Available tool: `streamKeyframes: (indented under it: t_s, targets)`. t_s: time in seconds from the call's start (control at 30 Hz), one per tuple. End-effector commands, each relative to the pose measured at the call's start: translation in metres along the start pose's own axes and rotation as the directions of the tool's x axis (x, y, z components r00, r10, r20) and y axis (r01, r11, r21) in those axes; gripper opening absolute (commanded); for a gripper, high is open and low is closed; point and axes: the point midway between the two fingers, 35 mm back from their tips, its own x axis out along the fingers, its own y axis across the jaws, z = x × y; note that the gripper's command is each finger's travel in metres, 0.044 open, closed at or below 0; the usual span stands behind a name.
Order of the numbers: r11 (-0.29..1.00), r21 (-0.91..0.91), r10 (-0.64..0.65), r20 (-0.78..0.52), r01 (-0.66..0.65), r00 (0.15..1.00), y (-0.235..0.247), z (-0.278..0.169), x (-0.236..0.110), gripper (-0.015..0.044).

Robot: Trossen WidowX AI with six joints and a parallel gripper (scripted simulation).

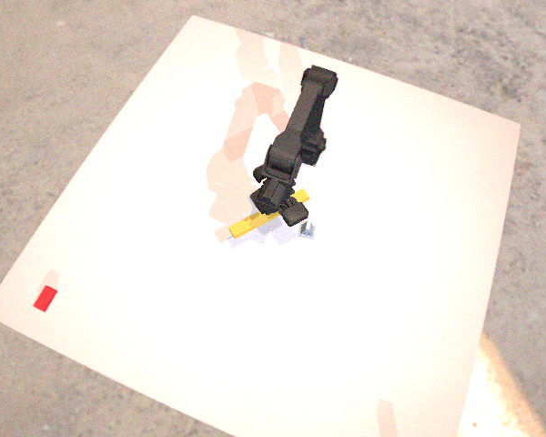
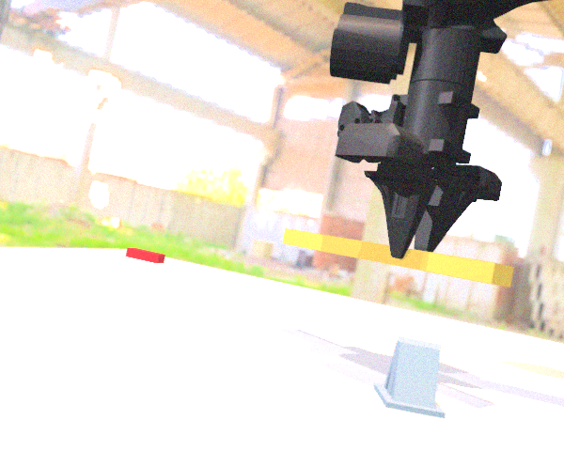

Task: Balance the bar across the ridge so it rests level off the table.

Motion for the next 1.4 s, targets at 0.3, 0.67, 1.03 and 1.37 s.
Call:
streamKeyframes:
  t_s: [0.3,0.67,1.03,1.37]
  targets:
    - [0.951,0.308,0.003,0.002,-0.003,1.0,0.032,-0.037,-0.002,0.0]
    - [0.836,0.549,0.005,-0.002,-0.004,1.0,0.059,-0.071,-0.002,0.0]
    - [0.738,0.674,0.007,-0.003,-0.003,1.0,0.08,-0.089,-0.001,0.0]
    - [0.738,0.675,0.007,-0.003,-0.003,1.0,0.082,-0.089,0.014,0.0]
